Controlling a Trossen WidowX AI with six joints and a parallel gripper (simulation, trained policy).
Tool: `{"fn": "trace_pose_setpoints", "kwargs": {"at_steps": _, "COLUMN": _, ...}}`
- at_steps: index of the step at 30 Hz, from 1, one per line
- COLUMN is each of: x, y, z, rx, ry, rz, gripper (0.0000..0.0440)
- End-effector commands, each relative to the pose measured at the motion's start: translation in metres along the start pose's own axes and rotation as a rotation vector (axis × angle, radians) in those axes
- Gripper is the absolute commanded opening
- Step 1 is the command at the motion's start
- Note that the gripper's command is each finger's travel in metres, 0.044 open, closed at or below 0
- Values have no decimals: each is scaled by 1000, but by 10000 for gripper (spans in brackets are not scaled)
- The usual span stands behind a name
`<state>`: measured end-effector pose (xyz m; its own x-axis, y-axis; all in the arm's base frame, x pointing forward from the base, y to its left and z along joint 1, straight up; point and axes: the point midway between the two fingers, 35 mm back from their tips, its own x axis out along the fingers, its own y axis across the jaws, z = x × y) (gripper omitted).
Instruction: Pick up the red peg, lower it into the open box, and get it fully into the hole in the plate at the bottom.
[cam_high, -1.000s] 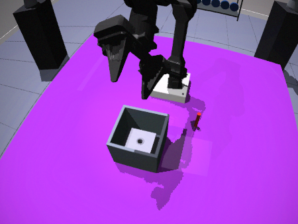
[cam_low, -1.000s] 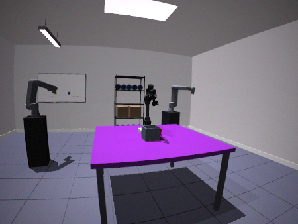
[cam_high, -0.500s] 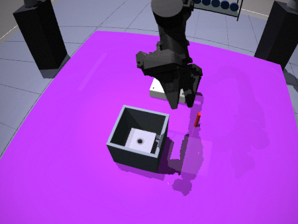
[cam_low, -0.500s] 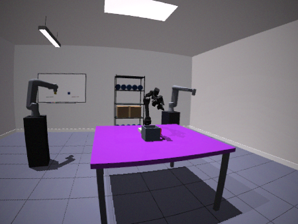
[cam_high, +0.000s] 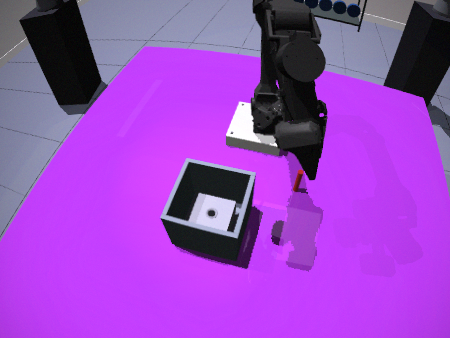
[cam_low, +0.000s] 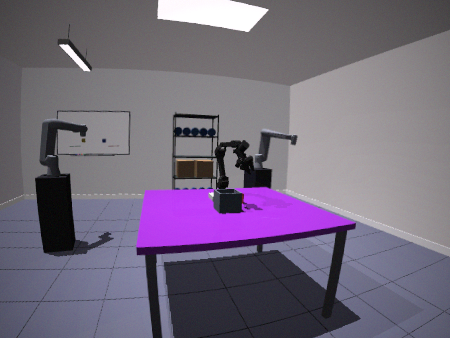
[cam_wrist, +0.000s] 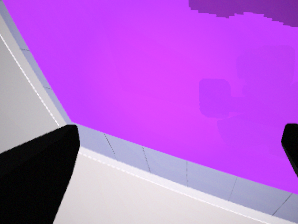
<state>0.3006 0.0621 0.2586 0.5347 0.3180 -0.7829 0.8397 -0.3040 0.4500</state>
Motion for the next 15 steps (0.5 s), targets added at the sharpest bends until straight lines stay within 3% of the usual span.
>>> {"fn": "trace_pose_setpoints", "kwargs": {"at_steps": 1, "x": 13, "y": -29, "z": -2, "rx": -16, "ry": -24, "rz": -112, "gripper": 438}}
{"fn": "trace_pose_setpoints", "kwargs": {"at_steps": 15, "x": 39, "y": -108, "z": 4, "rx": -136, "ry": -128, "rz": -411, "gripper": 440}}
